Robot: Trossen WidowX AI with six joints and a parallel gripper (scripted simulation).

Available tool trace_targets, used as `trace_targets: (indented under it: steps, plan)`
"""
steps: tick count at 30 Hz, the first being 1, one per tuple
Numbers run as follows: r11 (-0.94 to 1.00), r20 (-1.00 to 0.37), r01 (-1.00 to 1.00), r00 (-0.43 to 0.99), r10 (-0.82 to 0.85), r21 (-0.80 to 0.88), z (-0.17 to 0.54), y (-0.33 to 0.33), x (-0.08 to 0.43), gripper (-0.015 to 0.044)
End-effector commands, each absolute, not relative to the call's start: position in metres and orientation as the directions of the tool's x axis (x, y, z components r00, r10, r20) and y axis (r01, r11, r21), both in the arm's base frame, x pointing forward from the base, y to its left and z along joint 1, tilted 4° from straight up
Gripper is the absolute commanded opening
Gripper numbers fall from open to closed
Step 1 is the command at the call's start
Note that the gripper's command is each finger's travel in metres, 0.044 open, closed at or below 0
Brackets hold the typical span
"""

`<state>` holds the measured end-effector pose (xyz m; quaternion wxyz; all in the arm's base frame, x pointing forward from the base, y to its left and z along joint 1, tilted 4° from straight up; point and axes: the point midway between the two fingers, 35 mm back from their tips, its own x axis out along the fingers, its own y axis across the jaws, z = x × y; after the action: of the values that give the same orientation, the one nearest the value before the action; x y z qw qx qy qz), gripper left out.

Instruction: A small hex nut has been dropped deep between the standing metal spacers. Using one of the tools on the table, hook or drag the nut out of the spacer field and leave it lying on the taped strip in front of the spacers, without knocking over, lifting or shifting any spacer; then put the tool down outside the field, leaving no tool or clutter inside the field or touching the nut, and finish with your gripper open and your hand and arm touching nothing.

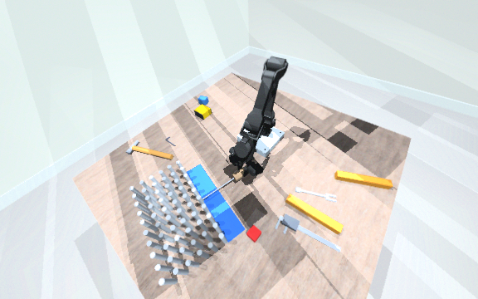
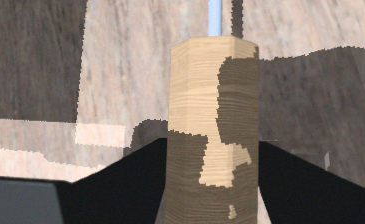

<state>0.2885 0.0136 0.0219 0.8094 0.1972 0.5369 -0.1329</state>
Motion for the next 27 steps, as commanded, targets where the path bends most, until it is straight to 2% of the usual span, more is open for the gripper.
trace_targets:
  steps: [1,27]
  plan:
    - [0.888,-0.915,0.42,0.404,0.0,0.186,0.026,0.013,0.296,0.0]
    - [0.889,-0.914,0.419,0.405,-0.001,0.185,0.026,0.006,0.312,0.0]
